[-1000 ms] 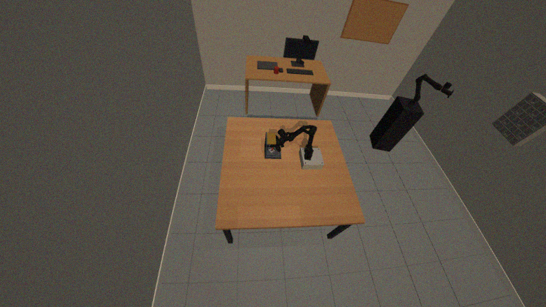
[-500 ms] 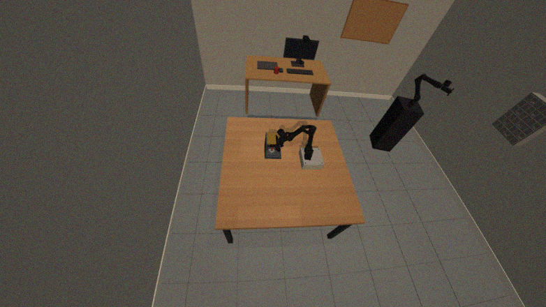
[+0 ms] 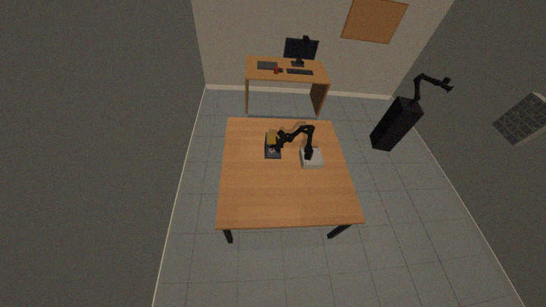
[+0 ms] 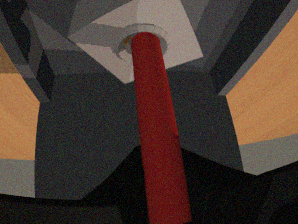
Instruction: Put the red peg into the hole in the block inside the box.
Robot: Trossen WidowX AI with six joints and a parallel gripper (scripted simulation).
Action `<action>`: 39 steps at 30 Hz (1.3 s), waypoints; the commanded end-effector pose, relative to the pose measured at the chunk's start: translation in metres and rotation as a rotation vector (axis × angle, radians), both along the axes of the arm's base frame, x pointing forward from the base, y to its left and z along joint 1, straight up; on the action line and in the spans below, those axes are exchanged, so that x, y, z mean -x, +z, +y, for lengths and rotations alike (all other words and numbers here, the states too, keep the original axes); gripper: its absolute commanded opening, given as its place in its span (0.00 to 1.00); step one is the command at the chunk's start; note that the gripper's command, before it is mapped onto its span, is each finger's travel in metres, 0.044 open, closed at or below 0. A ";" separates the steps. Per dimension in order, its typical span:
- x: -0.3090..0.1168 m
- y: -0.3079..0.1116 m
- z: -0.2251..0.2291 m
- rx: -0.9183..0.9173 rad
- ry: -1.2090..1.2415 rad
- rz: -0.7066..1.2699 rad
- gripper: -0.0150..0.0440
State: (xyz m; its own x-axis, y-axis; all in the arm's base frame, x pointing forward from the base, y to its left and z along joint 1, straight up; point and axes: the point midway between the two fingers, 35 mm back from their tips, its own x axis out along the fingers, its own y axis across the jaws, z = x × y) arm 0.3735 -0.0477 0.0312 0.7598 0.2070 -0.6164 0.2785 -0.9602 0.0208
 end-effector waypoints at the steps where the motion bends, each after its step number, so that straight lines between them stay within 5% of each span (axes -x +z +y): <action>1: 0.000 -0.007 0.000 -0.002 -0.007 0.006 0.25; 39: -0.001 -0.028 -0.001 -0.002 -0.007 0.006 0.25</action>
State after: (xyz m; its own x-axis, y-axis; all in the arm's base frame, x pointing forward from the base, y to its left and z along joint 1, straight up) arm 0.3763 -0.0484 0.0097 0.7677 0.2036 -0.6075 0.2766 -0.9606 0.0276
